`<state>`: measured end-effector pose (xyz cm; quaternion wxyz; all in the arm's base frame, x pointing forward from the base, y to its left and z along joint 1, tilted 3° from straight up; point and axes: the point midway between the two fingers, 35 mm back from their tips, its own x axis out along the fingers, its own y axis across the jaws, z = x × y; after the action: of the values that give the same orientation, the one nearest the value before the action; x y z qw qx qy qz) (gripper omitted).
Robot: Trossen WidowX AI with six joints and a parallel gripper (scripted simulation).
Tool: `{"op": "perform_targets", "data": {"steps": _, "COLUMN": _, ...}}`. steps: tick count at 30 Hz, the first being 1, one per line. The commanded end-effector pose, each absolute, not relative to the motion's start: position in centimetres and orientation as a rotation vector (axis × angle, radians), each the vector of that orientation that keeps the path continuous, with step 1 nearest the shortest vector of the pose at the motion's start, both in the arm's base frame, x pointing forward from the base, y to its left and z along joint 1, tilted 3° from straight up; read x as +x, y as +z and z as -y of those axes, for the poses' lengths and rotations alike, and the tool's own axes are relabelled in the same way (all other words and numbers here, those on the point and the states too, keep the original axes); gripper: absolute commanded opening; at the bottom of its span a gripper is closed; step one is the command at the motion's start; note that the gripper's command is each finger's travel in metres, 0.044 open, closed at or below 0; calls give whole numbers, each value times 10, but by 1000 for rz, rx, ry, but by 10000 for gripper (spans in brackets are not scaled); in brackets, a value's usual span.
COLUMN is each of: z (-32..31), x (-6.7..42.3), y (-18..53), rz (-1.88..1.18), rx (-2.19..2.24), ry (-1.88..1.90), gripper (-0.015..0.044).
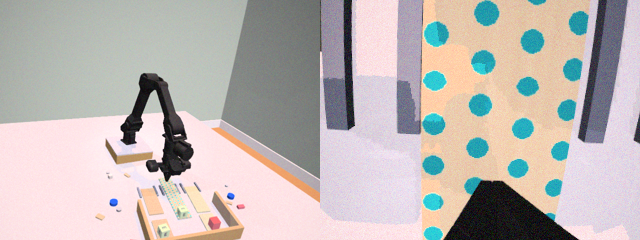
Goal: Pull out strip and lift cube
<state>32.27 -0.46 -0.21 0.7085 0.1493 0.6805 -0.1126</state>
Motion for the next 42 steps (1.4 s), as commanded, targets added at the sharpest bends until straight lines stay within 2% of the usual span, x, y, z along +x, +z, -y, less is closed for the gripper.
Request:
{"op": "perform_targets", "data": {"steps": 1, "z": 1, "x": 309, "y": -9, "rz": -1539, "rx": 329, "ry": -254, "gripper": 0}}
{"op": "perform_targets", "data": {"steps": 42, "z": -22, "x": 254, "y": -9, "rz": -1544, "rx": 330, "ry": -254, "gripper": 0}}
